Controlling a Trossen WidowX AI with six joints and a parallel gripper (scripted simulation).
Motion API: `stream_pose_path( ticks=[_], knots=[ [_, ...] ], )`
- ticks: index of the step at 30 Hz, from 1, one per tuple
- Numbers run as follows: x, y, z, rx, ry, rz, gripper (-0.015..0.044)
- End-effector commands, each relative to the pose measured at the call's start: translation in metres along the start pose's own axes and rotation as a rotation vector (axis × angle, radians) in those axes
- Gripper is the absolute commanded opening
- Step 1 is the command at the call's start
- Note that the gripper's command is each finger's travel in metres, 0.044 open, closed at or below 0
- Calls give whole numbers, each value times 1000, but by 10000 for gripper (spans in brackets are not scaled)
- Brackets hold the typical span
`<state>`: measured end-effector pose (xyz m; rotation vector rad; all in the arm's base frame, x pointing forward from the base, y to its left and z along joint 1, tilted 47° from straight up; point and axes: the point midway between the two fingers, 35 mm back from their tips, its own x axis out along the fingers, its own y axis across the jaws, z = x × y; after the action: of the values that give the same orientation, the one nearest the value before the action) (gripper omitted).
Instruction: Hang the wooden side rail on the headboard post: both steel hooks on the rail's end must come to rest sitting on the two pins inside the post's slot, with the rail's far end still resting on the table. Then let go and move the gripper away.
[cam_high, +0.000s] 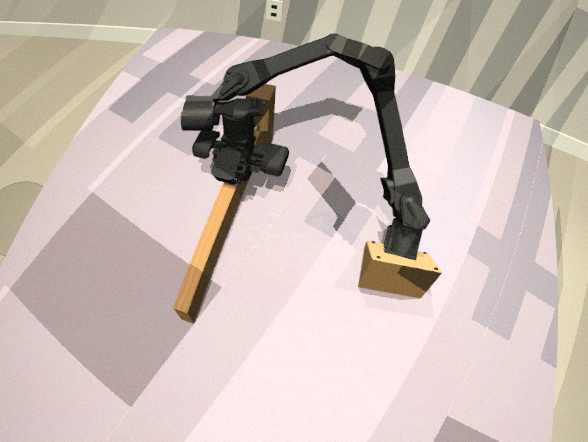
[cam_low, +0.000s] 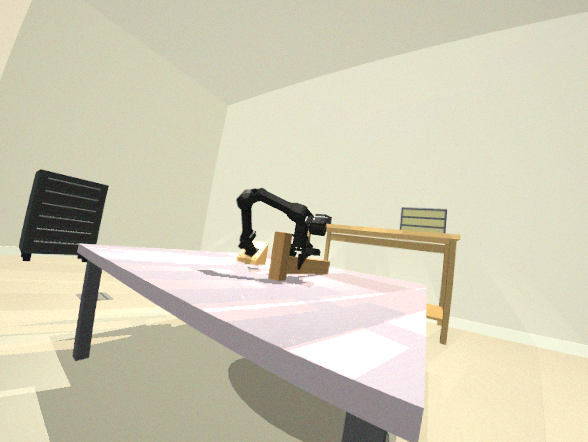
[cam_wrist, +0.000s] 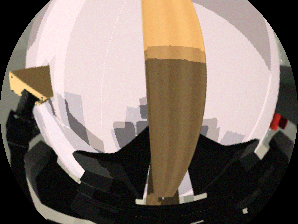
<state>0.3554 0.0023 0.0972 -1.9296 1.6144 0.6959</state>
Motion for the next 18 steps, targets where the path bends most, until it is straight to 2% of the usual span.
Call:
stream_pose_path(
  ticks=[1, 18],
  knots=[
    [-5, -2, -2, -1, 0, -14, 0],
    [-5, -2, -3, -1, 0, -14, 0]
  ],
)
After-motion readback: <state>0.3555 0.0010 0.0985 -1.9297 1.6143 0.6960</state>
